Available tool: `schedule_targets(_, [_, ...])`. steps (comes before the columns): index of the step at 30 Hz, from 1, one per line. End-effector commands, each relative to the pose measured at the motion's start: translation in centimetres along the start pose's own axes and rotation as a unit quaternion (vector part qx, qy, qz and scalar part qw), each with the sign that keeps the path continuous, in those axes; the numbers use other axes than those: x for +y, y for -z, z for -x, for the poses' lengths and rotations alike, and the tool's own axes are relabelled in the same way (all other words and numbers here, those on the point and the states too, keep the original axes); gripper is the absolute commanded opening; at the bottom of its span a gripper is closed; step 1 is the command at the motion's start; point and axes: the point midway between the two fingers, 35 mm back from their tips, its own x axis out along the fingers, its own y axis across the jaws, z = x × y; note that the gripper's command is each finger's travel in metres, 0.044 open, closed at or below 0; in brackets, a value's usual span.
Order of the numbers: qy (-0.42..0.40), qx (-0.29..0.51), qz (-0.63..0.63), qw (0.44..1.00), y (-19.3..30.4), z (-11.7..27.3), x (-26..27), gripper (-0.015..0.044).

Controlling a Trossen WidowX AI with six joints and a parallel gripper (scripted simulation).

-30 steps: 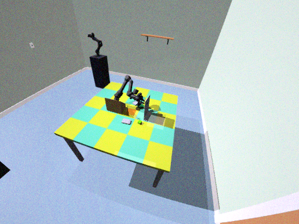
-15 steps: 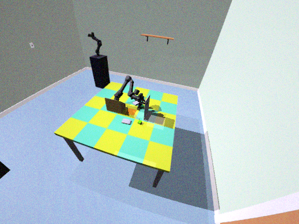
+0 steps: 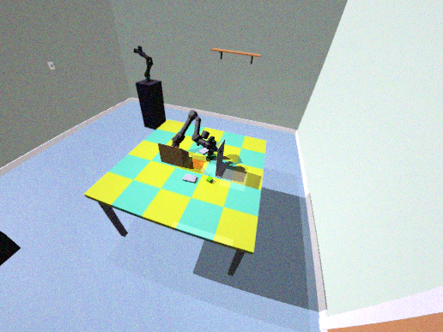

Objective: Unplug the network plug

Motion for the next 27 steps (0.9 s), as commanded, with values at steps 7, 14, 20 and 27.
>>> schedule_targets(7, [0.0,-0.002,-0.002,1.0,-0.1,-0.1,0.0,0.0])
schedule_targets(14, [-0.001,-0.002,-0.002,1.0,0.0,0.3,0.0,0.0])
schedule_targets(20, [-0.001,-0.001,-0.002,1.0,0.1,0.6,0.0,0.0])
schedule_targets(27, [-0.001,-0.001,-0.002,1.0,0.2,1.0,0.0,0.0])
